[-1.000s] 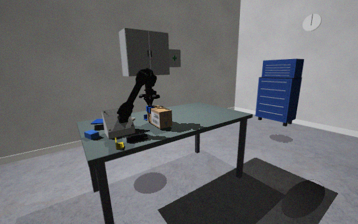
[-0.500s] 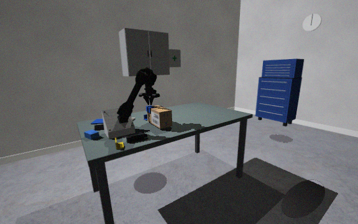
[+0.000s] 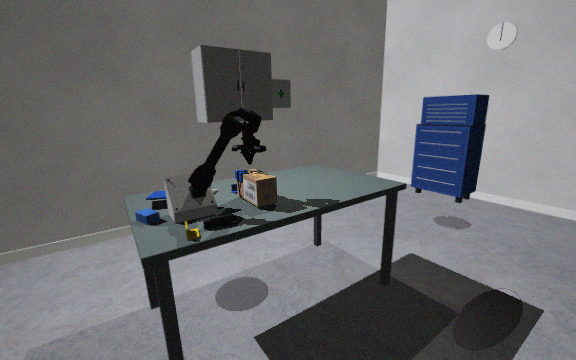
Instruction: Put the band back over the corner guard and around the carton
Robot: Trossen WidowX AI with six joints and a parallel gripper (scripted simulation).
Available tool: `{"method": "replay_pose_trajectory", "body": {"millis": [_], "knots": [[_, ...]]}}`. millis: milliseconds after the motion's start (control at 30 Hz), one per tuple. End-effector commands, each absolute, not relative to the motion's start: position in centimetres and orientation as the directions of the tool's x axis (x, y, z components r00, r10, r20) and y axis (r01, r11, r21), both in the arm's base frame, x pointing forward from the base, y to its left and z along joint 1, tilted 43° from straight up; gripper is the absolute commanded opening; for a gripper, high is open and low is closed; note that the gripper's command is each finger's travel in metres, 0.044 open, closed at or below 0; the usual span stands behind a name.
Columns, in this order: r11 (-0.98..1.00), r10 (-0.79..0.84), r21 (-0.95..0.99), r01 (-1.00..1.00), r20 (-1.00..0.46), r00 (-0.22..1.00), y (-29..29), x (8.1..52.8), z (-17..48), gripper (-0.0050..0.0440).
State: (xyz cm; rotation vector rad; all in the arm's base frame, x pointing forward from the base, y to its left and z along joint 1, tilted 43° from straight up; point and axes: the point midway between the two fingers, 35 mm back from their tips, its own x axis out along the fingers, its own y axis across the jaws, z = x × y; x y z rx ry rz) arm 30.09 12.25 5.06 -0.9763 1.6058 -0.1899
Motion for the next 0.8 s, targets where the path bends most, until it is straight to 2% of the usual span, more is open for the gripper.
{"method": "replay_pose_trajectory", "body": {"millis": [0,767], "knots": [[0.642,-0.679,-0.6,-0.476,-0.734,0.011,9.5,34.4,7.0,0.0],[0.642,-0.679,-0.6,-0.477,-0.734,0.01,8.0,34.6,5.6,0.0]]}}
